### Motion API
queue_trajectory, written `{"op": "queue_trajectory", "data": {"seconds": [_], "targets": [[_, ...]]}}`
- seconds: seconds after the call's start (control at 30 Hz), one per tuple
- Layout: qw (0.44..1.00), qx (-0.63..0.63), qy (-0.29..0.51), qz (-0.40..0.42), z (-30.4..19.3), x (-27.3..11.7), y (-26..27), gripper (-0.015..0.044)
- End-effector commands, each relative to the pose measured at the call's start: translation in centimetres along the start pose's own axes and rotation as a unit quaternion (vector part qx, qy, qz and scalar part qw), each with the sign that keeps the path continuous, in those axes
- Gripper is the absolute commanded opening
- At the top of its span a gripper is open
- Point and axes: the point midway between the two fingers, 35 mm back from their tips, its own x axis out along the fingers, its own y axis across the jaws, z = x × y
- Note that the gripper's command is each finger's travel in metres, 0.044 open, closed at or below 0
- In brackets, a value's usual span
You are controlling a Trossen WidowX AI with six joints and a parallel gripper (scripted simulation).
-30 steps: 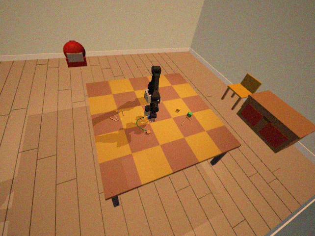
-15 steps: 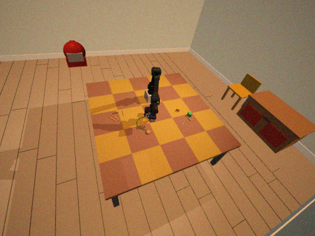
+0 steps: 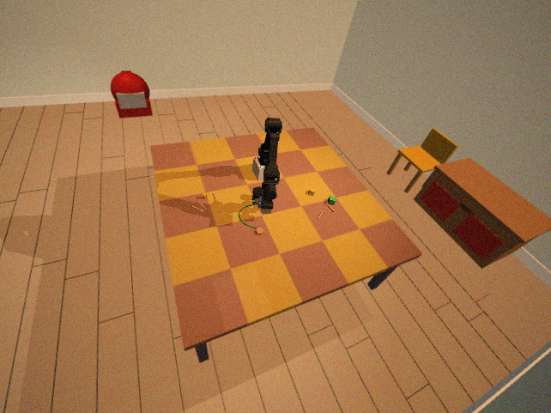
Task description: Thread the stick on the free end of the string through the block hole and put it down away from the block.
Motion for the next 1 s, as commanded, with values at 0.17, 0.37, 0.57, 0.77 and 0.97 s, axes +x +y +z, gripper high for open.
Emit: {"op": "queue_trajectory", "data": {"seconds": [0.17,0.37,0.57,0.77,0.97], "targets": [[1.000,-0.001,-0.006,0.000,0.0,0.0,0.0,0.0000],[0.999,-0.009,-0.051,0.001,-0.3,0.3,-0.1,0.0000],[0.998,-0.010,-0.054,0.003,-0.4,0.3,-0.1,0.0000],[0.998,-0.010,-0.054,0.003,-0.7,0.3,-0.1,0.0000],[0.999,-0.010,-0.054,0.003,-1.6,0.3,-0.1,0.0000]]}}
